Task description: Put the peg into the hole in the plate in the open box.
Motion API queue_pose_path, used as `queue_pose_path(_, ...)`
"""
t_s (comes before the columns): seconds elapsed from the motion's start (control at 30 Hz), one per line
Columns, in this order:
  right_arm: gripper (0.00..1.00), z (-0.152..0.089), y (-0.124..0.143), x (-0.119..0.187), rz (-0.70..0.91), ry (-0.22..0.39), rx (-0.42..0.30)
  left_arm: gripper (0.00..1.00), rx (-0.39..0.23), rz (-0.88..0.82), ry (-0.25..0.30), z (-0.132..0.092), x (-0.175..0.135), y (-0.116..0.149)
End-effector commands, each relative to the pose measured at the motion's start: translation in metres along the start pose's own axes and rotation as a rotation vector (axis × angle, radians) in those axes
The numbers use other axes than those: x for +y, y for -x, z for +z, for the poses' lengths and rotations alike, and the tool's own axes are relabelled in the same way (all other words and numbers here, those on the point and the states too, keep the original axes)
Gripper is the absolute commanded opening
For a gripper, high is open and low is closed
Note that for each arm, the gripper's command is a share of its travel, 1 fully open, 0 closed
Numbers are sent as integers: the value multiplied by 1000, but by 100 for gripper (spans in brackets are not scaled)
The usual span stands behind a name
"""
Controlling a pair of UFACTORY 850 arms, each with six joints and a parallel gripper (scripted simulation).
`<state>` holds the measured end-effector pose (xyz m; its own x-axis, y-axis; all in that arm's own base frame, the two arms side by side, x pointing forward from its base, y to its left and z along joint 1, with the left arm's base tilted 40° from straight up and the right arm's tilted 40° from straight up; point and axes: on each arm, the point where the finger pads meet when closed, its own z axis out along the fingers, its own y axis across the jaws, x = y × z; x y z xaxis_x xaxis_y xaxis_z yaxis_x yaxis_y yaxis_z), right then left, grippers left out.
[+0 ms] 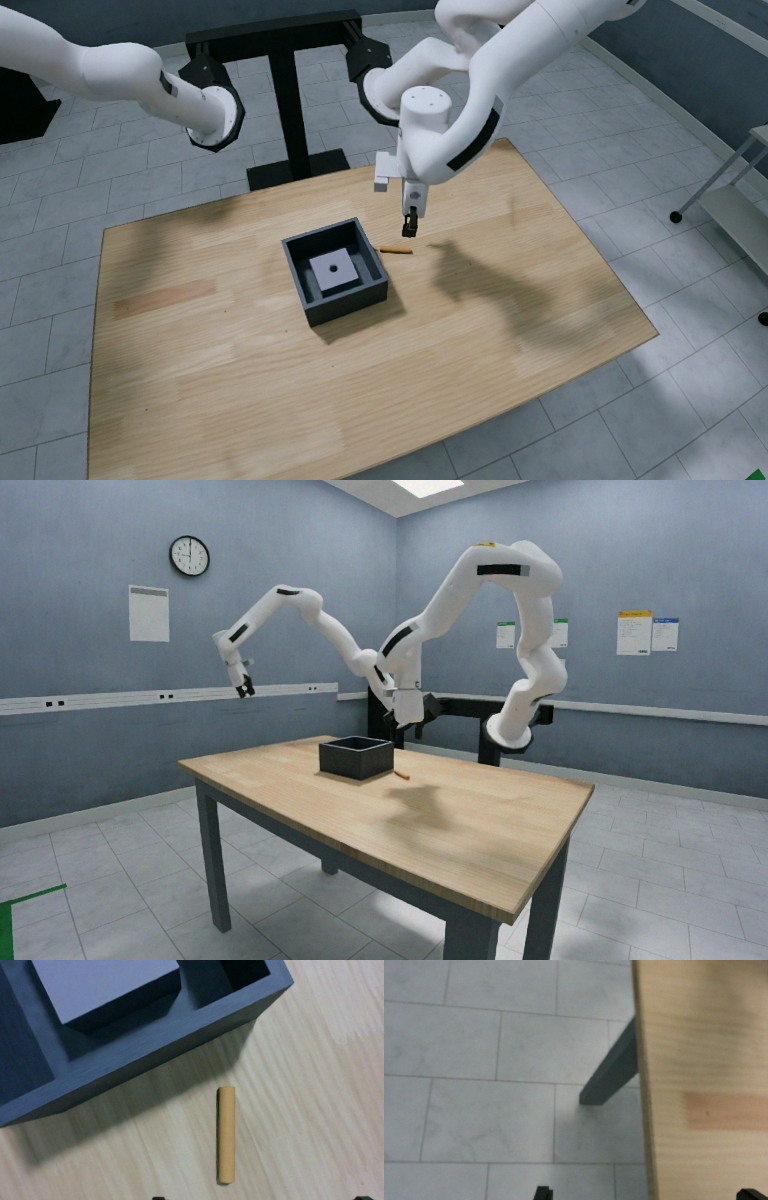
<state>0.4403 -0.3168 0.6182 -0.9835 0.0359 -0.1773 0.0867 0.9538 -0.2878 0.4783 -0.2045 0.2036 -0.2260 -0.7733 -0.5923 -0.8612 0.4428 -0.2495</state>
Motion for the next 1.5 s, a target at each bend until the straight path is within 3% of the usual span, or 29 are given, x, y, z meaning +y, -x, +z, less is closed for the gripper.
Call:
queue_pose_path(0.0,100,-5,-27,-21,-78,-2,0,100,0,0,-1,-1,-1,0)
queue_pose_path(0.13,100,-8,-52,-38,-148,-9,7,100,0,0,-1,-1,-1,0)
queue_pose_path(0.2,100,-8,-52,-38,-148,-9,7,100,0,0,-1,-1,-1,0)
queue_pose_path(0.7,100,-24,-156,-85,-421,-30,44,100,0,0,-1,-1,-1,0)
queue_pose_path(0.77,100,-24,-156,-85,-421,-30,44,100,0,0,-1,-1,-1,0)
queue_pose_path(1.2,100,-40,-243,-102,-657,-41,85,100,0,0,-1,-1,-1,0)
queue_pose_path(1.33,100,-43,-255,-103,-691,-42,92,100,0,0,-1,-1,-1,0)
queue_pose_path(1.47,100,-48,-284,-104,-773,-43,109,100,0,0,-1,-1,-1,0)
